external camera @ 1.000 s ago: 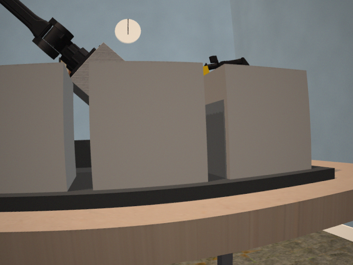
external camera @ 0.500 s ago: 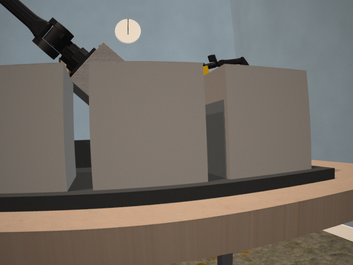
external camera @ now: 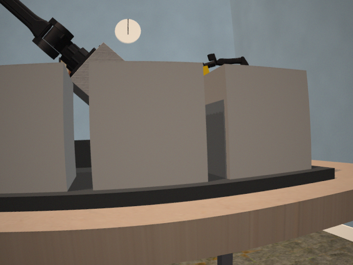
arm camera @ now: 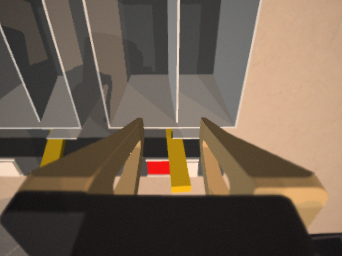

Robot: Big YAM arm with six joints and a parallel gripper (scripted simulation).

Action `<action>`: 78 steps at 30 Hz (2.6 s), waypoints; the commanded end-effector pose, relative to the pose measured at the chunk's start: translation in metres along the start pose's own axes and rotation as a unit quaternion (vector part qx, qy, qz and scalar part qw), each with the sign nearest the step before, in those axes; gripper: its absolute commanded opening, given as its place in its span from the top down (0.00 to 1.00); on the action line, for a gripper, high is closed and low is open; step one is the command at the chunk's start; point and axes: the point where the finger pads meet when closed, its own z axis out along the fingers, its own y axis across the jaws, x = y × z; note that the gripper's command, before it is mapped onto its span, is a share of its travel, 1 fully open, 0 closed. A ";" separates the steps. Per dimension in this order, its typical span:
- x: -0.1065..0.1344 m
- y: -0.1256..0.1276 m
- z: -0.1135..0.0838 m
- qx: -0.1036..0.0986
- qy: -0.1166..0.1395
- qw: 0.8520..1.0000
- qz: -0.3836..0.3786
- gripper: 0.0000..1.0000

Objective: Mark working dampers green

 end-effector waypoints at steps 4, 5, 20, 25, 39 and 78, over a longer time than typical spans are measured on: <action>-0.003 -0.005 -0.002 0.000 0.001 1.000 -0.002 0.64; -0.003 -0.005 -0.002 0.000 0.001 1.000 -0.002 0.64; -0.003 -0.005 -0.002 0.000 0.001 1.000 -0.002 0.64; -0.003 -0.005 -0.002 0.000 0.001 1.000 -0.002 0.64; -0.003 -0.005 -0.002 0.000 0.001 1.000 -0.002 0.64; 0.125 -0.020 0.017 -0.037 -0.007 0.999 0.004 0.64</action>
